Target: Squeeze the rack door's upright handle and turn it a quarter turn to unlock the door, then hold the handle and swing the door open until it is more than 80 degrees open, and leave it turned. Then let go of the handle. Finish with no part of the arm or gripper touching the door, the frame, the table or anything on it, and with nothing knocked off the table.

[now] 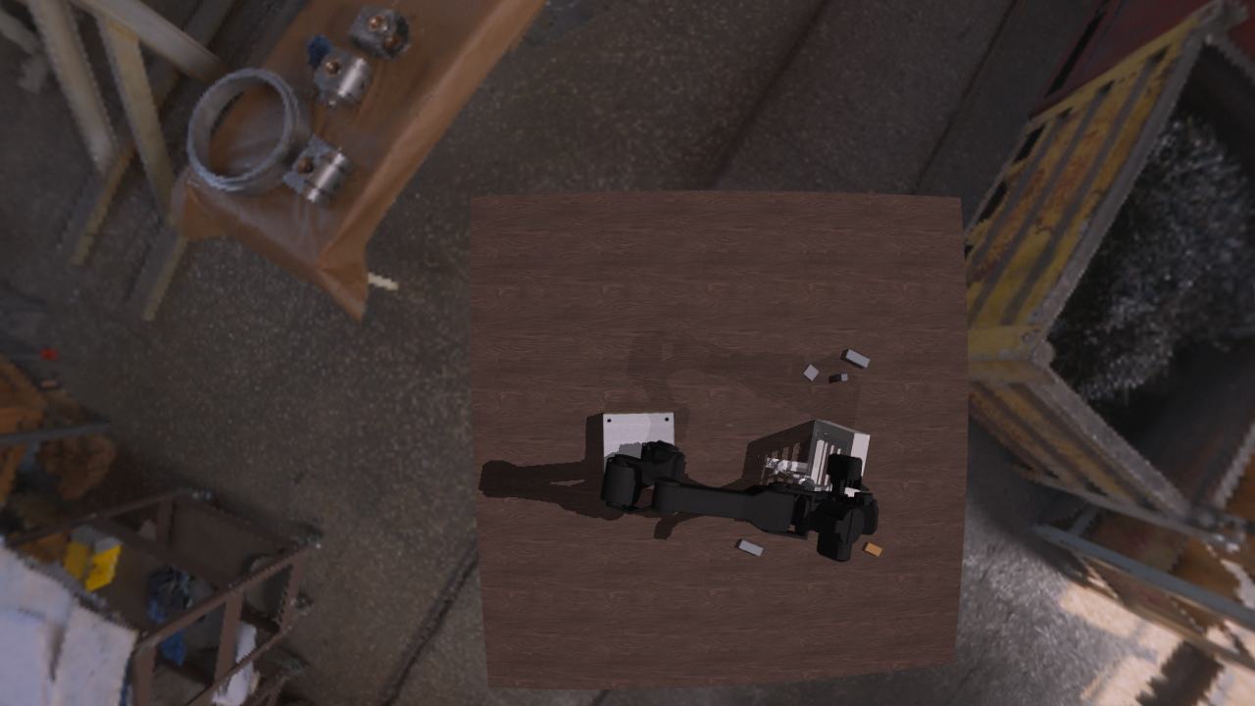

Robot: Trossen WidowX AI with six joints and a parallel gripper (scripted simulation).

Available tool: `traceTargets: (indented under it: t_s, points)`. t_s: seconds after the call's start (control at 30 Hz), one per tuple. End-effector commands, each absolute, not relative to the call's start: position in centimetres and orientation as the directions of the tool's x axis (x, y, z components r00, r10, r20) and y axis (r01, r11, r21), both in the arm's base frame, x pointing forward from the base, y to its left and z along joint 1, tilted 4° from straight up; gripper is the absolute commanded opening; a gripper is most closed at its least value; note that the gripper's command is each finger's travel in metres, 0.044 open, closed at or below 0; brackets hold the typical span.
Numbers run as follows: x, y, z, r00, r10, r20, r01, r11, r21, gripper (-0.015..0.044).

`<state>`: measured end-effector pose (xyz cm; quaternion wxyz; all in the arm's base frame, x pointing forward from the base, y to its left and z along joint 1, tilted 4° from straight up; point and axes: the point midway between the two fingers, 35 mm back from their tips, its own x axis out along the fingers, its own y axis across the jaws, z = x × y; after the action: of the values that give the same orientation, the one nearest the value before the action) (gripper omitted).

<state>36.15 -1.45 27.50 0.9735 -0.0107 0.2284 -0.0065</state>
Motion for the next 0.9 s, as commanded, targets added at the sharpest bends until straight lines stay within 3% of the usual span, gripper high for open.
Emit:
traceTargets:
  t_s: [0.0, 0.87]
  points:
    - [36.6, -1.6, 26.7, 0.849, -0.012, -0.529, 0.001, 1.0, -0.021, 0.0282]
    - [35.9, -2.4, 22.7, 0.43, 0.02, -0.903, 0.006, 1.0, 0.025, 0.0282]
